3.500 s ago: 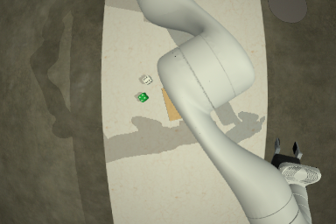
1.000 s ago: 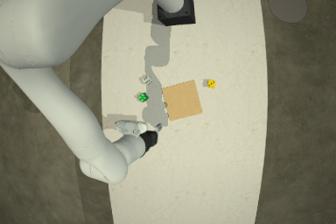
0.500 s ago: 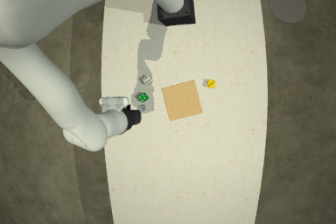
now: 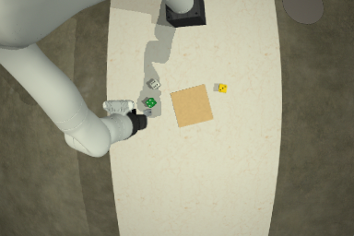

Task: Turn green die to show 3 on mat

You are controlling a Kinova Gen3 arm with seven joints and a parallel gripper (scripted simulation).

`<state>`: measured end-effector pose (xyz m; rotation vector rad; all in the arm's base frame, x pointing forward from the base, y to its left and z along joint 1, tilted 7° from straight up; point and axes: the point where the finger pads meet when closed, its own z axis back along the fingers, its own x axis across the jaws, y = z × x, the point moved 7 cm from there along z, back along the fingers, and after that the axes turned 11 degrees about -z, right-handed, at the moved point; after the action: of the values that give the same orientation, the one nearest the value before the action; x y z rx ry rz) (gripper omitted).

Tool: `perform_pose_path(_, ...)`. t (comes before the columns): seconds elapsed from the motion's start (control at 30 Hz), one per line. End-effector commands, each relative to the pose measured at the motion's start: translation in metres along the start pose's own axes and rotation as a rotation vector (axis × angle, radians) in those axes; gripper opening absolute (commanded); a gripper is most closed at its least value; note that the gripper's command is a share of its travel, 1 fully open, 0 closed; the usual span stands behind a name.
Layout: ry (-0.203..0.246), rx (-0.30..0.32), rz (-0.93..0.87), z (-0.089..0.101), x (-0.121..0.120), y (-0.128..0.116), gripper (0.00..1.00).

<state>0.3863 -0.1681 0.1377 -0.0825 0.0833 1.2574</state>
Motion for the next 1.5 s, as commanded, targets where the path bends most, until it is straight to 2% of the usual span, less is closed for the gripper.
perform_pose_path(0.0,0.003,-0.011,0.006,0.001,-0.003,-0.002,1.0)
perform_pose_path(0.17,0.003,-0.011,0.006,-0.001,-0.003,-0.002,1.0)
perform_pose_path(0.37,0.003,-0.01,0.006,-0.028,-0.004,-0.003,1.0)
perform_pose_path(0.43,0.003,-0.01,0.006,-0.028,-0.004,-0.003,1.0)
perform_pose_path(0.67,0.003,-0.01,0.006,-0.078,-0.006,-0.005,1.0)
perform_pose_path(0.8,0.003,-0.01,0.006,-0.095,-0.006,-0.006,1.0)
perform_pose_path(1.47,0.003,-0.01,0.006,-0.099,-0.007,-0.006,1.0)
